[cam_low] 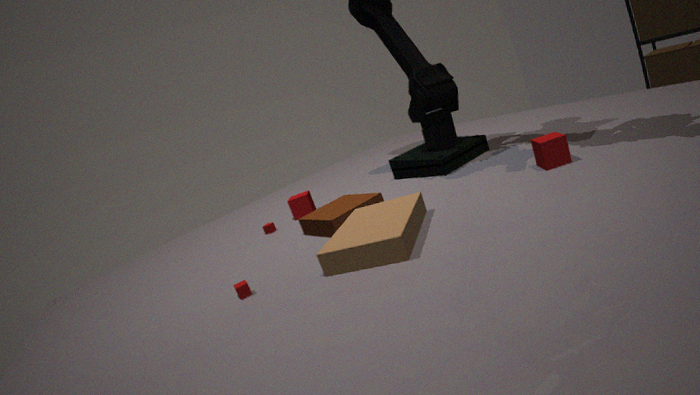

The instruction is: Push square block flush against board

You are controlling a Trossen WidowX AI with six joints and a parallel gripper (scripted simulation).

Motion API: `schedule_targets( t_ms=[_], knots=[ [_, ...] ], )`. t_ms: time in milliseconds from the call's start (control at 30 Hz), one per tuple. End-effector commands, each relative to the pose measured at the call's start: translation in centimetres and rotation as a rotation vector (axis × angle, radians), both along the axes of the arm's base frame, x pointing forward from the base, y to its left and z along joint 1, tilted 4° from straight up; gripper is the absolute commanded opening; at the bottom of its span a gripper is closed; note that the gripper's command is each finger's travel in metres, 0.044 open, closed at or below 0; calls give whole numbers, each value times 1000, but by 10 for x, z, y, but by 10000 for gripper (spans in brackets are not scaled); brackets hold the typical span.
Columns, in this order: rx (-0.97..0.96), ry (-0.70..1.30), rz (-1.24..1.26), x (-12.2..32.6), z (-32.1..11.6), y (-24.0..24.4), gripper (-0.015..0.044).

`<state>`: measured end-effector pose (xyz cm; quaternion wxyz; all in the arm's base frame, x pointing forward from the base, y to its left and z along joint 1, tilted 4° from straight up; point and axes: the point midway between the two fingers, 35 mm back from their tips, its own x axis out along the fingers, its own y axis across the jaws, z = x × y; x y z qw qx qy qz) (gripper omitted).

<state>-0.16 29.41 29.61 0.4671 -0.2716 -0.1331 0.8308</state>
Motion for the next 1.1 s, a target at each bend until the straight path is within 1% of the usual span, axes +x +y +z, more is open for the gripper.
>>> schedule_targets(
  t_ms=[0, 267, 467, 1067],
  knots=[
    [-78, 46, -123, 30, -8, 9, 0],
    [-212, 137, -348, 87, -29, 14, 0],
    [-287, 186, -497, 126, -46, 8, 0],
    [-492, 386, -925, 228, -92, -37, 0]
  ],
)
